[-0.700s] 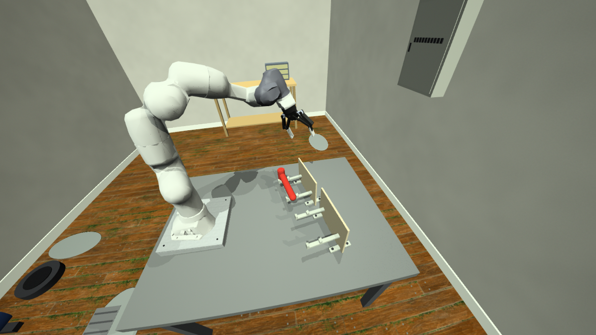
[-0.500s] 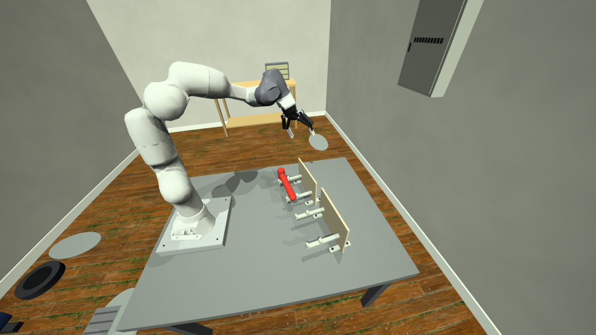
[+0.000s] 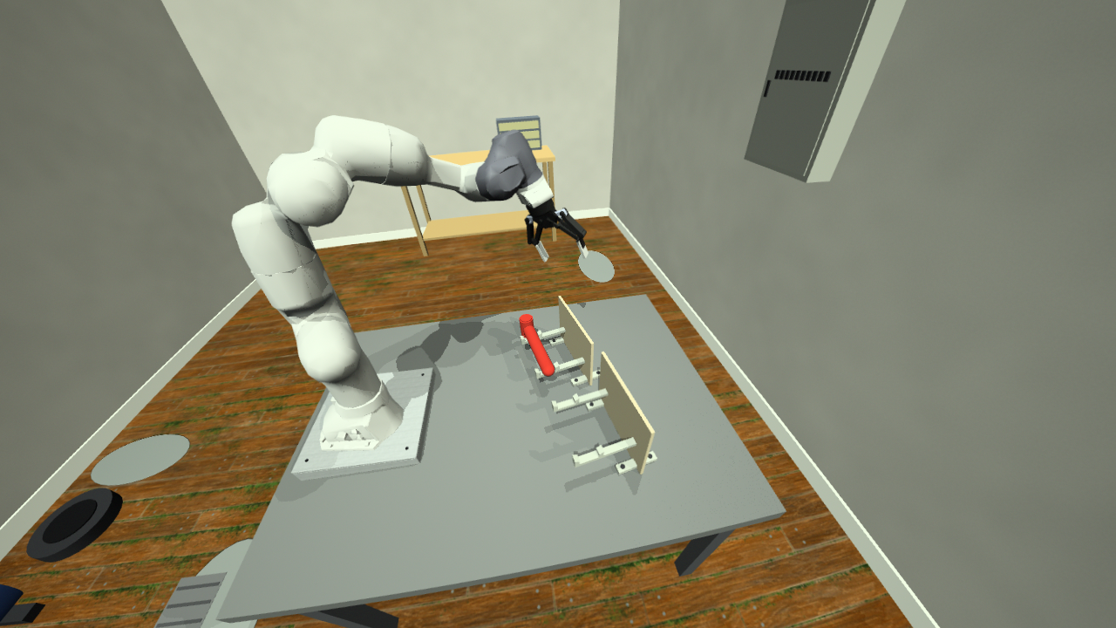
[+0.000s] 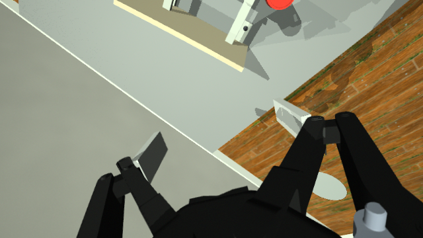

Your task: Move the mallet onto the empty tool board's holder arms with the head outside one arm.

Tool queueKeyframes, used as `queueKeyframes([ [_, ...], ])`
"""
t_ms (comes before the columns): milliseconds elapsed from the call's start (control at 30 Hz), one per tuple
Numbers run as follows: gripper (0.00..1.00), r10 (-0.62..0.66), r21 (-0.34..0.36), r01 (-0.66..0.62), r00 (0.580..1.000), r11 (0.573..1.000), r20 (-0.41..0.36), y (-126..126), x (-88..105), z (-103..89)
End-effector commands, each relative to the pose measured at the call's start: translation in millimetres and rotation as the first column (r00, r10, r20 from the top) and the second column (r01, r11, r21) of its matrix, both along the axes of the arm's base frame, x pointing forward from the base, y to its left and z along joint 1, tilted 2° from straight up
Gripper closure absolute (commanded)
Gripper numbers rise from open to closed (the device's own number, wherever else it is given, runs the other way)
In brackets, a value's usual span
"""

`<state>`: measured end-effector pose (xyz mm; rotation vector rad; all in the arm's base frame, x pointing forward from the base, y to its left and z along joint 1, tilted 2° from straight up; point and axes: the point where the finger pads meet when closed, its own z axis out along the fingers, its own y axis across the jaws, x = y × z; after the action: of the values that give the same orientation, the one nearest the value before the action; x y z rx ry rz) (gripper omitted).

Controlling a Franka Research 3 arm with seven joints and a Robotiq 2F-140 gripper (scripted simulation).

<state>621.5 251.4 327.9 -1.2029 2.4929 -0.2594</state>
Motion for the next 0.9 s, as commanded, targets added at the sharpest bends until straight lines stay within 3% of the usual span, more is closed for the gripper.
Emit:
queueKeyframes([
  [0,0.00,0.138,-0.058,-0.142,0.988,0.988,-0.070,-20,-16.8,-28.7],
  [400,0.00,0.265,-0.090,-0.279,0.953,0.956,-0.146,-38,-38.1,-57.5],
  [867,0.00,0.456,-0.091,-0.493,0.850,0.865,-0.263,-66,-76.8,-101.1],
])
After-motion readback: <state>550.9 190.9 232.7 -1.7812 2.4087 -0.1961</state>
